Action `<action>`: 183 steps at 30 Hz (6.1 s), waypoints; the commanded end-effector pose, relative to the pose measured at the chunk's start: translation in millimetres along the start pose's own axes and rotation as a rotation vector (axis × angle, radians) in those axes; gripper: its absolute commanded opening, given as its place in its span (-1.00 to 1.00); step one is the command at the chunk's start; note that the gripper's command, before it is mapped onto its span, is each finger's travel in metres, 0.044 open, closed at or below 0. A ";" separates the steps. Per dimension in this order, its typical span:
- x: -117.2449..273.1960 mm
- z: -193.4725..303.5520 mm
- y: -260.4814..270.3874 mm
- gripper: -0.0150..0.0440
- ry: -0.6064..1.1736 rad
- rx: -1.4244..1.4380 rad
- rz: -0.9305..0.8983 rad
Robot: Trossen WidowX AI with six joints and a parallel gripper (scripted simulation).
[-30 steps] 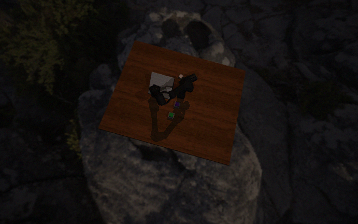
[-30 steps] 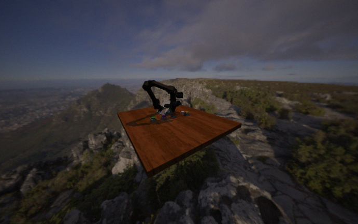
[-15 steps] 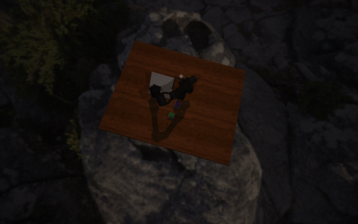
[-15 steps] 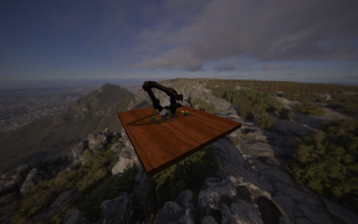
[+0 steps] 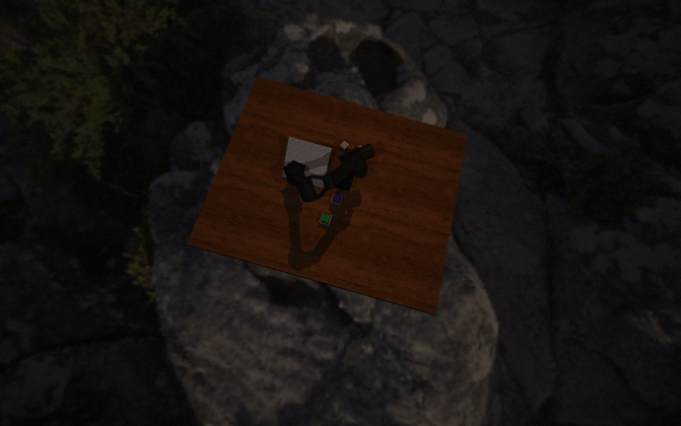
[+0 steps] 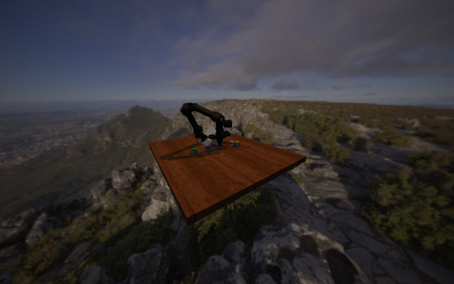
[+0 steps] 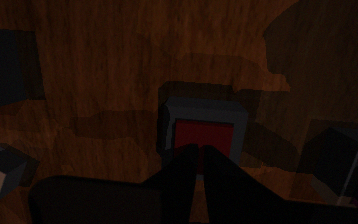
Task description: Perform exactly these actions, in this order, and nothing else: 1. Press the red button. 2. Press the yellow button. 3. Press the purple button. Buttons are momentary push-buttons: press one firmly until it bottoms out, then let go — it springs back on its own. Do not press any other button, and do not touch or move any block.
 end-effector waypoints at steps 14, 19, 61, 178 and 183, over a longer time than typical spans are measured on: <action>77.4 -1.3 1.5 -0.42 -0.002 0.004 -0.001; 95.4 0.0 0.6 -0.42 -0.001 0.005 0.000; 17.8 -11.6 160.3 -0.42 -0.006 -0.001 -0.010; -0.2 -6.5 -112.8 -0.42 -0.003 0.005 0.010; -0.2 -6.5 -112.8 -0.42 -0.003 0.005 0.010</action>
Point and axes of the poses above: the point midway between the two fingers, 35 mm back from their tips, its own x axis back along the fingers, its own y axis across the jaws, z = x × y, the point moved 7 cm from there along x, back along the fingers, and after that the axes turned 9 degrees about -x, right-handed, at the moved point
